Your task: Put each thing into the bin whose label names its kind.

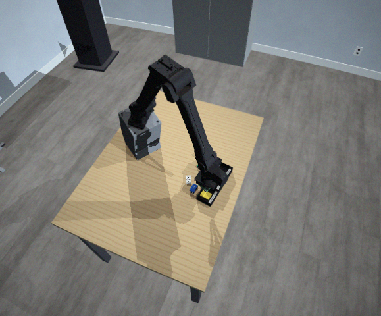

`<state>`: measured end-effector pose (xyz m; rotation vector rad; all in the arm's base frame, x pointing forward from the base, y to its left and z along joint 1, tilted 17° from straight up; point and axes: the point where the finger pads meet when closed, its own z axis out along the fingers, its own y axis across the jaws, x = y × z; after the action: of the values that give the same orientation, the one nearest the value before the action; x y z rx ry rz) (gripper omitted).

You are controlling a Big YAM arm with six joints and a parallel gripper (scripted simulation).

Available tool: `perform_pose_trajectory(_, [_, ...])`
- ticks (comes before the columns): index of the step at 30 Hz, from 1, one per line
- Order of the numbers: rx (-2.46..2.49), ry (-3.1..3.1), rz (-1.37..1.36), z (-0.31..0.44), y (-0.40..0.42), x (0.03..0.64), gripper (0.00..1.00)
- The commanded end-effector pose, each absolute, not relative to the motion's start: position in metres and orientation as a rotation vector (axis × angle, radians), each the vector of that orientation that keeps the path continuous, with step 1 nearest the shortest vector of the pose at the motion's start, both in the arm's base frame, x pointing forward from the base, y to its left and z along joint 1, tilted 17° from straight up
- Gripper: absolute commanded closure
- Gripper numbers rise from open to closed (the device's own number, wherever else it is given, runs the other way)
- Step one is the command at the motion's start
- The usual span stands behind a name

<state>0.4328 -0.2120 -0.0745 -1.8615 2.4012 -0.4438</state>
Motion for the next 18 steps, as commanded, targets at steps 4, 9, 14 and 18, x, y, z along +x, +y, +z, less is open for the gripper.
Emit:
perform_pose_trajectory(4, [-1.859,2.393,-0.453,-0.076,-0.219,0.439,0.91])
perform_pose_trajectory(9, [-1.850,2.389,-0.472,-0.082,-0.224,0.446,0.91])
perform_pose_trajectory(14, [-1.855,2.386,-0.471,-0.090,-0.224,0.448,0.91])
perform_pose_trajectory(18, [-1.851,2.390,-0.470,-0.098,-0.227,0.448,0.91])
